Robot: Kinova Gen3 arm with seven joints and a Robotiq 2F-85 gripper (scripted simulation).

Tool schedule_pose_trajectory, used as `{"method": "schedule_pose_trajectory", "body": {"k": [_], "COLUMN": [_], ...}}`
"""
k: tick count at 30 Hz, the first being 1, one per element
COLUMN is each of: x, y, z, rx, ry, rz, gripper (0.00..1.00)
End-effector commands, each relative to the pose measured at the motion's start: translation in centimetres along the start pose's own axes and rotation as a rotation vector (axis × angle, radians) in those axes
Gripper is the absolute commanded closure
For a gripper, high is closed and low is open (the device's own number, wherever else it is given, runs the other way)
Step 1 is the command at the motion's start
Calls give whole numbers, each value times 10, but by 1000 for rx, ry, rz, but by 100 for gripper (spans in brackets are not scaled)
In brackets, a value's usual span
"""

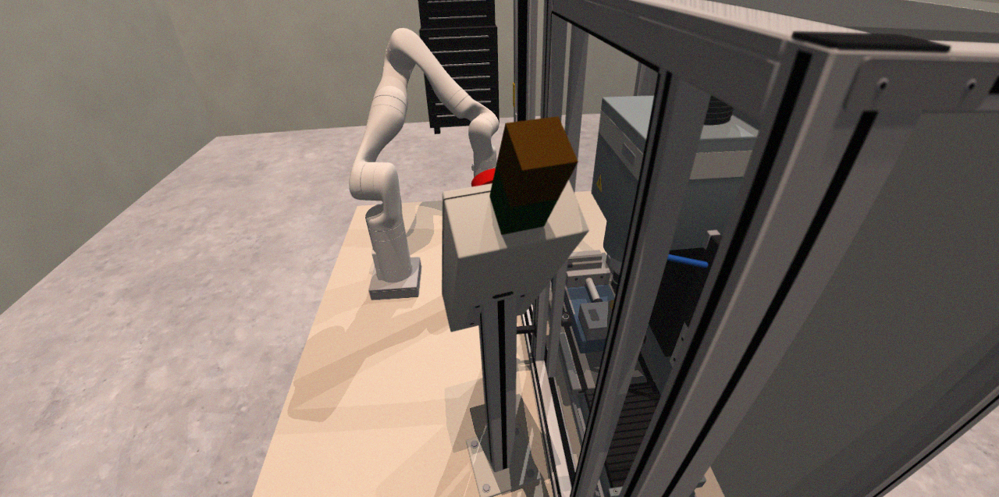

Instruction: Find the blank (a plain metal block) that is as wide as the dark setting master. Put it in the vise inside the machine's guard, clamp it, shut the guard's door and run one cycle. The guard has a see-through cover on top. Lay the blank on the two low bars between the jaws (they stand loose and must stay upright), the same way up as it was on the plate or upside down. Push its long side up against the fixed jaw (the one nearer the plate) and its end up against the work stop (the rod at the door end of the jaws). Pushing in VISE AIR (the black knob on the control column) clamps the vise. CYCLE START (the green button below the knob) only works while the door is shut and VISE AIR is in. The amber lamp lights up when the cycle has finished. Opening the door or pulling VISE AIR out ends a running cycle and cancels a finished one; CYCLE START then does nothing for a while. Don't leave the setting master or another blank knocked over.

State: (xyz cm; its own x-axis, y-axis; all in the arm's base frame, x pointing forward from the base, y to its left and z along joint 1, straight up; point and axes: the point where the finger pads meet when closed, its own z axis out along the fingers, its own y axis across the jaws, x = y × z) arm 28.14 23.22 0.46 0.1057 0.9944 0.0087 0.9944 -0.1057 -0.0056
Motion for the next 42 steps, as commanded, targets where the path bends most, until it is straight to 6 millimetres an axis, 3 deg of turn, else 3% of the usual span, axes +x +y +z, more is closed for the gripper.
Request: {"method": "schedule_pose_trajectory", "body": {"k": [1, 42], "x": [-3, -4], "y": [2, 3], "z": [1, 3], "rx": [-7, -7], "ry": [-4, -4], "rz": [-2, -2], "gripper": [0, 0]}}
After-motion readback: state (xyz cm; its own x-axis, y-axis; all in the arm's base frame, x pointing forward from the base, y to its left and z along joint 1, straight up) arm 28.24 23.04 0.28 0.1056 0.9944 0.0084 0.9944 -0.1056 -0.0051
